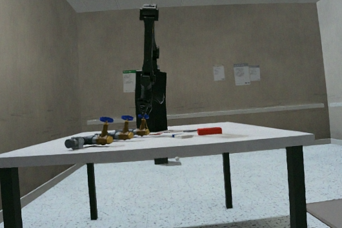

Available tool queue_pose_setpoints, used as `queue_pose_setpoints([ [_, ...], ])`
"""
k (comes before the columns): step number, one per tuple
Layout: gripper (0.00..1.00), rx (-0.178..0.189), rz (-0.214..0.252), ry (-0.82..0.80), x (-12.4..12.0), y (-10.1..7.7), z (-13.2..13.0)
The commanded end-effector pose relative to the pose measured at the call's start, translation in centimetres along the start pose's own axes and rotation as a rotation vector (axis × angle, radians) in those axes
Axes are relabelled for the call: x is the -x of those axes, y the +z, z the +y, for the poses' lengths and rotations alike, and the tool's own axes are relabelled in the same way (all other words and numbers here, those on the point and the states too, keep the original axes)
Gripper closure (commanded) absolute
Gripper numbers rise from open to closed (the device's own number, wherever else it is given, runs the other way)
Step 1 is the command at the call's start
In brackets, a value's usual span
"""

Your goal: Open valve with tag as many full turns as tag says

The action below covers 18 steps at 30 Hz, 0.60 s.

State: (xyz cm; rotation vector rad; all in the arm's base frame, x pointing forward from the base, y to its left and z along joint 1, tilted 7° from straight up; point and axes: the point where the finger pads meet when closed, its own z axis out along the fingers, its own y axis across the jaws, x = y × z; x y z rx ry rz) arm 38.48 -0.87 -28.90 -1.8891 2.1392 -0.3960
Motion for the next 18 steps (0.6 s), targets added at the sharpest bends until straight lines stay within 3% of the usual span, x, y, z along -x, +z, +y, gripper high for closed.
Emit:
queue_pose_setpoints([
  [1,1.0,0.002,0.001,-0.074,-0.3,0.23,0.22],
  [2,0.0,0.002,0.001,-0.074,-0.3,0.23,0.22],
  [18,0.0,0.002,0.001,-0.074,-0.3,0.23,0.22],
])
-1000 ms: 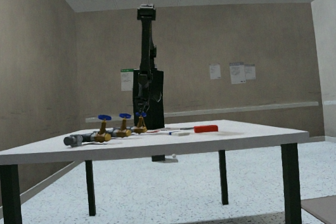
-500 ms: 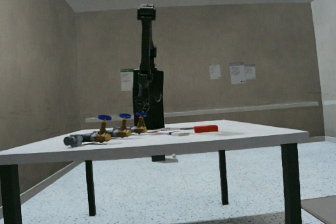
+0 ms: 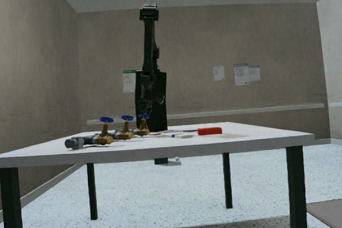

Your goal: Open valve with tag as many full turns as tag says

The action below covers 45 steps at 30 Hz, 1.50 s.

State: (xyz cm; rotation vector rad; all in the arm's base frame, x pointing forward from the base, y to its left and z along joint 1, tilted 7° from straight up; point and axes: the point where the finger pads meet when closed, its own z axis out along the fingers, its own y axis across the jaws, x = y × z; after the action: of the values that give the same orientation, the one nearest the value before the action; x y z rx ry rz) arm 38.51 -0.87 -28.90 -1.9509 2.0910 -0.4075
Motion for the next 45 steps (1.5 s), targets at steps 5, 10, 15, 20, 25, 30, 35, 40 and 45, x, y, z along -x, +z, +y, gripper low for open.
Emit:
queue_pose_setpoints([
  [5,0.0,0.002,0.001,-0.02,-0.3,0.22,0.27],
  [10,0.0,0.002,0.001,-0.016,-0.3,0.22,0.27],
  [15,0.0,0.002,0.001,0.038,-0.3,0.22,0.27],
  [20,0.0,0.002,0.002,0.16,-0.3,0.22,0.26],
  [25,0.0,0.001,0.004,0.39,-0.35,0.22,0.25],
  [30,0.0,0.0,0.005,0.576,-0.25,0.22,0.24],
  [35,0.0,-0.002,0.002,0.905,-0.2,0.22,0.23],
  [40,0.0,-0.001,-0.006,1.175,-0.08,0.21,0.23],
  [45,0.0,0.001,-0.011,1.337,-0.03,0.21,0.22],
])
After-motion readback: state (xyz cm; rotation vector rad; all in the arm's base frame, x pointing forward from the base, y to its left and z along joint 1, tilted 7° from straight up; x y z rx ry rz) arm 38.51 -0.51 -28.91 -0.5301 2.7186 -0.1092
